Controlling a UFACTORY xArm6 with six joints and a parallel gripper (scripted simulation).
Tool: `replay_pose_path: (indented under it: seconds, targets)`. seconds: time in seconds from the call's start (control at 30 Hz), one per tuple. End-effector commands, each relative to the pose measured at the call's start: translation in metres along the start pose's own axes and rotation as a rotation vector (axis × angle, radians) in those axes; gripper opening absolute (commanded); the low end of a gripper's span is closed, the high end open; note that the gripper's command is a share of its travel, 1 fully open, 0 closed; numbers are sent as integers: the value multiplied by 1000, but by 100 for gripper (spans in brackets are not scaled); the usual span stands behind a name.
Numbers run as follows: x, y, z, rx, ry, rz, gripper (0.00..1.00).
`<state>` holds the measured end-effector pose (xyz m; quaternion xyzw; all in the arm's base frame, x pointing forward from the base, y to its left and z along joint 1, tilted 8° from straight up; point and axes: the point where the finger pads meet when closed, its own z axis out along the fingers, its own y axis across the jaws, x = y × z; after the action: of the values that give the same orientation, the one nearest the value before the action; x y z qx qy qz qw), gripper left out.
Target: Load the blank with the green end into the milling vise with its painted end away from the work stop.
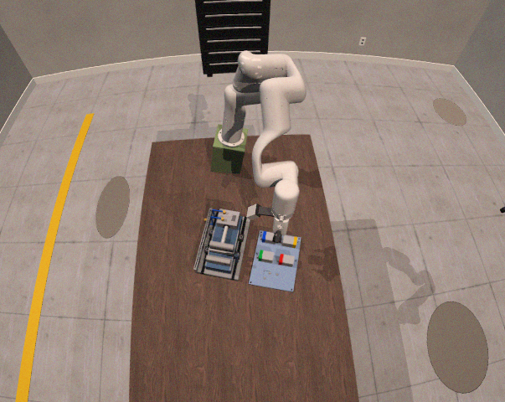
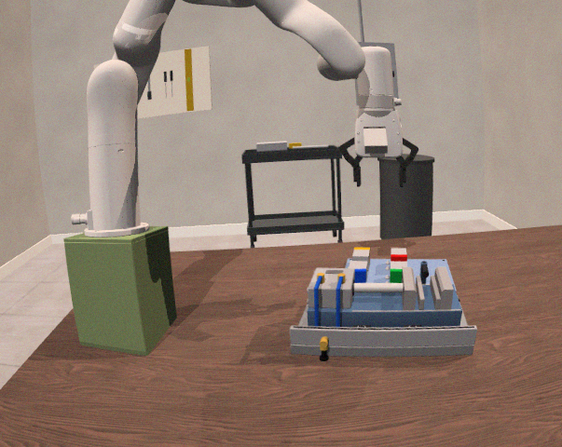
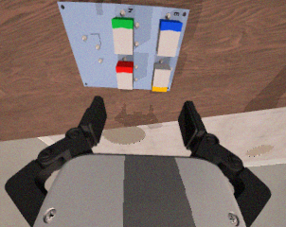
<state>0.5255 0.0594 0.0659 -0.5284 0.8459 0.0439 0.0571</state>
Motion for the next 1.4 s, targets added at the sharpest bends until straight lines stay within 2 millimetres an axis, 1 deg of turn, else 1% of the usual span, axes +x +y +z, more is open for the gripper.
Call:
replay_pose_path:
  seconds: [0.0, 0.83, 1.17, 1.37]
  targets:
    - [-1, -1, -2, 4, -2, 0, 100]
    - [-1, -1, -2, 4, -2, 0, 100]
    - [-9, -2, -51, 4, -2, 0, 100]
    - [-9, -2, -51, 4, -2, 0, 100]
